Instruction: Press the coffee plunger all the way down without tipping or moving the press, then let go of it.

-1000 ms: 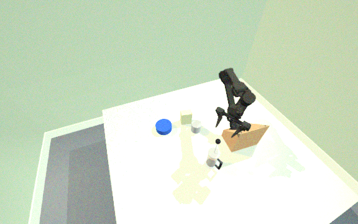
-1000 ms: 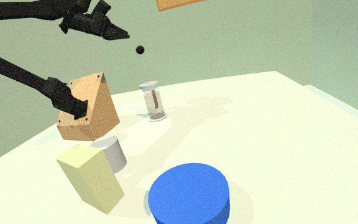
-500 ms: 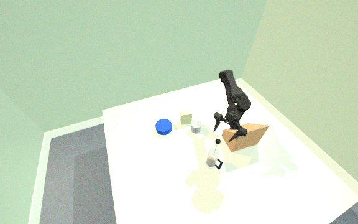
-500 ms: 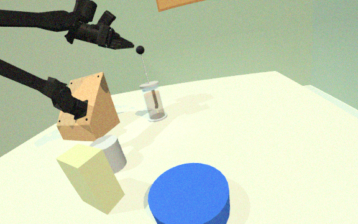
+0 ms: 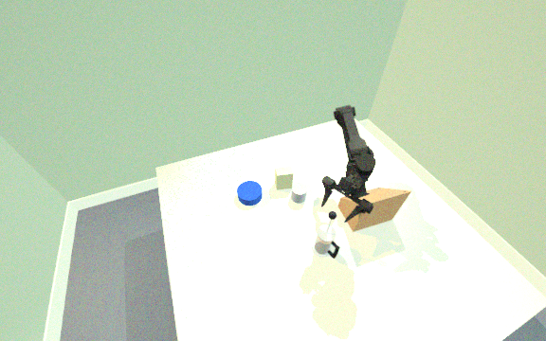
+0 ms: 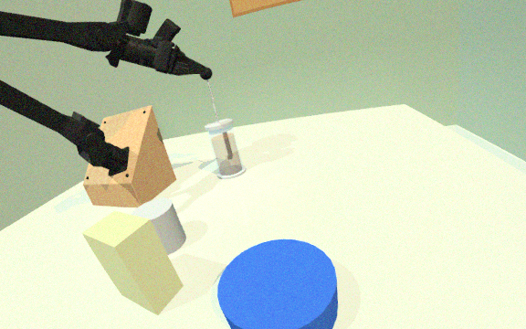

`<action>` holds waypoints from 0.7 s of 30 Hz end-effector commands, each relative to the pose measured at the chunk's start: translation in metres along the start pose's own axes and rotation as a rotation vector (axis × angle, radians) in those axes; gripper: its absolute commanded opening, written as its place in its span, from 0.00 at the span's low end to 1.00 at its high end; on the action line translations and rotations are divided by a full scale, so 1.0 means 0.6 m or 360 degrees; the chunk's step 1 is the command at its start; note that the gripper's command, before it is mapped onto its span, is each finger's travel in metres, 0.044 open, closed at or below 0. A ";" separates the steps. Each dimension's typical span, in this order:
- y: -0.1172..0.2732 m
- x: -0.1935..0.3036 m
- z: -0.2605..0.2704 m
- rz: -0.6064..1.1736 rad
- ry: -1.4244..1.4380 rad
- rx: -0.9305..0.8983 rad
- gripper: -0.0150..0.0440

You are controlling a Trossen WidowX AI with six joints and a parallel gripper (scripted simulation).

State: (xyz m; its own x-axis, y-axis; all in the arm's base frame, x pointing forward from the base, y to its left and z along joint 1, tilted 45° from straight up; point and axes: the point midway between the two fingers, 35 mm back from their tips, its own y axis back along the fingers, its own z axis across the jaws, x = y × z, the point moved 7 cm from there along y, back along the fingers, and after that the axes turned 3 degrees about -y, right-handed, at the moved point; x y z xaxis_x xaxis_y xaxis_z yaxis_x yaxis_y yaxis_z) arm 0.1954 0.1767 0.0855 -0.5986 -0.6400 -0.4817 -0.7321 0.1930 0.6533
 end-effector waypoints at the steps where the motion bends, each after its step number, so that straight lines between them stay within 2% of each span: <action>1: -0.010 0.003 -0.001 0.0005 0.0007 -0.0002 1.00; 3: -0.012 0.003 -0.001 0.0005 0.0007 -0.0002 1.00; 15: -0.012 0.003 -0.001 0.0005 0.0007 -0.0002 0.47; 21: -0.012 0.003 -0.001 0.0005 0.0007 -0.0002 0.45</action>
State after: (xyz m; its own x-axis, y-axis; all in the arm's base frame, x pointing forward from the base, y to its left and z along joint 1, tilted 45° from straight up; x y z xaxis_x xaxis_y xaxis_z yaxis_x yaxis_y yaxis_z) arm 0.1994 0.1738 0.0805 -0.6001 -0.6412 -0.4782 -0.7301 0.1950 0.6549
